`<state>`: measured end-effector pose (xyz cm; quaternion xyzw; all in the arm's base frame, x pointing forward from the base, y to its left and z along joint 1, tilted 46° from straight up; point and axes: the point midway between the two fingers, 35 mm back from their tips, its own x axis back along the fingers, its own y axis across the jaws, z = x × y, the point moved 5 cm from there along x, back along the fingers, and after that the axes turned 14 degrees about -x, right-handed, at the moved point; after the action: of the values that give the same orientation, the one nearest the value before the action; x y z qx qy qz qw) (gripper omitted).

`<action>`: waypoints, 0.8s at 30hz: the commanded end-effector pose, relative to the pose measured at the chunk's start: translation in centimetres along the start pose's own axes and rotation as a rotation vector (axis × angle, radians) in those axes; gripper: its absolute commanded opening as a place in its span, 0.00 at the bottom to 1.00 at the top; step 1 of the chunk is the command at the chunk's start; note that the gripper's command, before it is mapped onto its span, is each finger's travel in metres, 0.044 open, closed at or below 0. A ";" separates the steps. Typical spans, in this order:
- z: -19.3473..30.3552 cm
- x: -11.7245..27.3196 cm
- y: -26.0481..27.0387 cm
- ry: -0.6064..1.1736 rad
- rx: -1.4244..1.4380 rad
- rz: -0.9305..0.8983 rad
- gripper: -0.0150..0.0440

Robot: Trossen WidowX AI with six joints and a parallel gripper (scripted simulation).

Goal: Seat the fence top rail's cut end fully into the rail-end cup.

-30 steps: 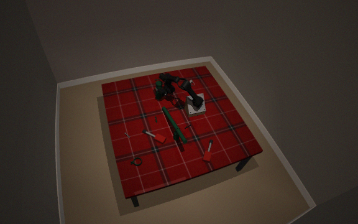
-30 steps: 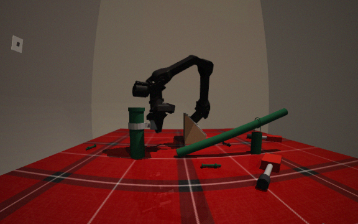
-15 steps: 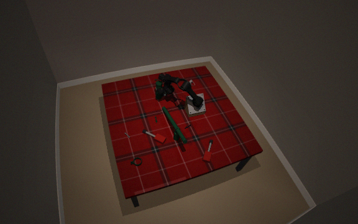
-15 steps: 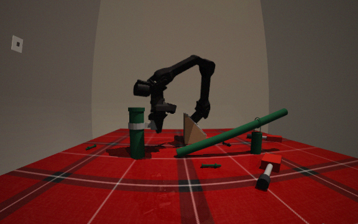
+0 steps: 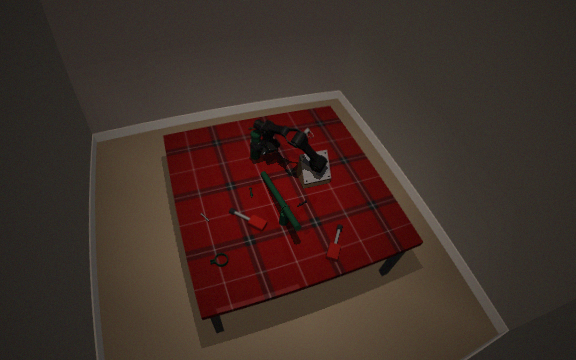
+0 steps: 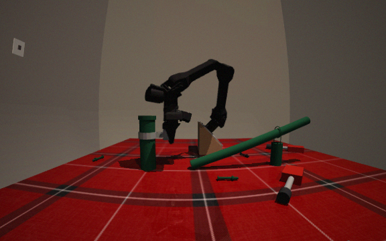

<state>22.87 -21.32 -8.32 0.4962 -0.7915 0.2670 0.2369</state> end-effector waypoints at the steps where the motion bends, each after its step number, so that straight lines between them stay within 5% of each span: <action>1: -0.1 -0.1 -0.3 0.007 -0.038 0.006 0.25; 24: -0.5 -0.5 -1.8 0.050 -0.208 0.017 0.25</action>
<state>24.51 -21.26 -7.96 0.4631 -0.8093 0.2095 0.2944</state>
